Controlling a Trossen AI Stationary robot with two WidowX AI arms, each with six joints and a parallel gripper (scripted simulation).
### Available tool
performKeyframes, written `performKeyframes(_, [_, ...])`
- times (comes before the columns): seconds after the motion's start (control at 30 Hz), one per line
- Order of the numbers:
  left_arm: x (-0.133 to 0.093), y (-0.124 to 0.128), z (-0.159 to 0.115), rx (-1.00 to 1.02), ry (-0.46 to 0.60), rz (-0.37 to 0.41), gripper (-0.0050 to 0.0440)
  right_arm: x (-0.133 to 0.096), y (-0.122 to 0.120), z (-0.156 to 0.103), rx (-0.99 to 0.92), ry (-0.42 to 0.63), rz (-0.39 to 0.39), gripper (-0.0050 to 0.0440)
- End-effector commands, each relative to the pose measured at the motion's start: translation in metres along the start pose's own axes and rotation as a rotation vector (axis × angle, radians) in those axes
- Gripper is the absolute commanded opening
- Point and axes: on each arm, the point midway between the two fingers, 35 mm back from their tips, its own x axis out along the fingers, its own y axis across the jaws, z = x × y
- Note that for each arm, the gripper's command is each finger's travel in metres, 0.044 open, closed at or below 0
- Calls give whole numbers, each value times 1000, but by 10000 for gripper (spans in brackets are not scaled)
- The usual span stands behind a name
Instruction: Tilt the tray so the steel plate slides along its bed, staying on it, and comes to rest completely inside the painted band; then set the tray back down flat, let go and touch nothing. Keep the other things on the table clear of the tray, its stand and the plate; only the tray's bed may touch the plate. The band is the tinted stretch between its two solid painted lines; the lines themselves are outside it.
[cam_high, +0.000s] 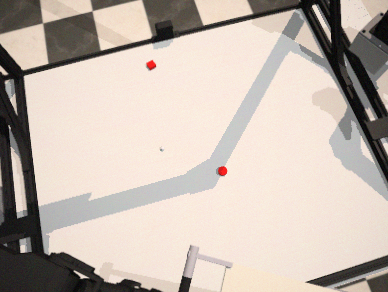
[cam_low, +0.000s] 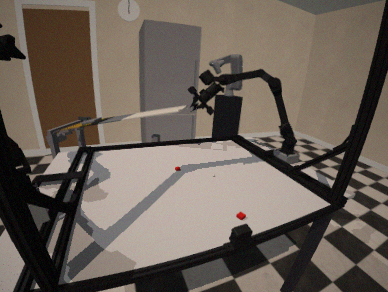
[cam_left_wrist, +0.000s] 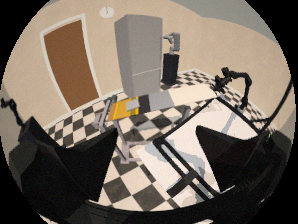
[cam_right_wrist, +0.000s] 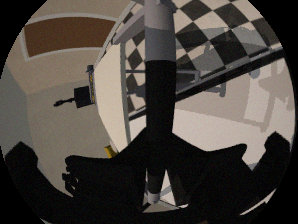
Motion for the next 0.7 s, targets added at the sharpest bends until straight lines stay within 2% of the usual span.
performKeyframes(0.0, [0,0,0,0,-2,-2,440,-15,22,1,0,-6,70,0])
performKeyframes(0.67, [0,0,0,0,-2,-2,440,-23,34,1,0,-6,97,0])
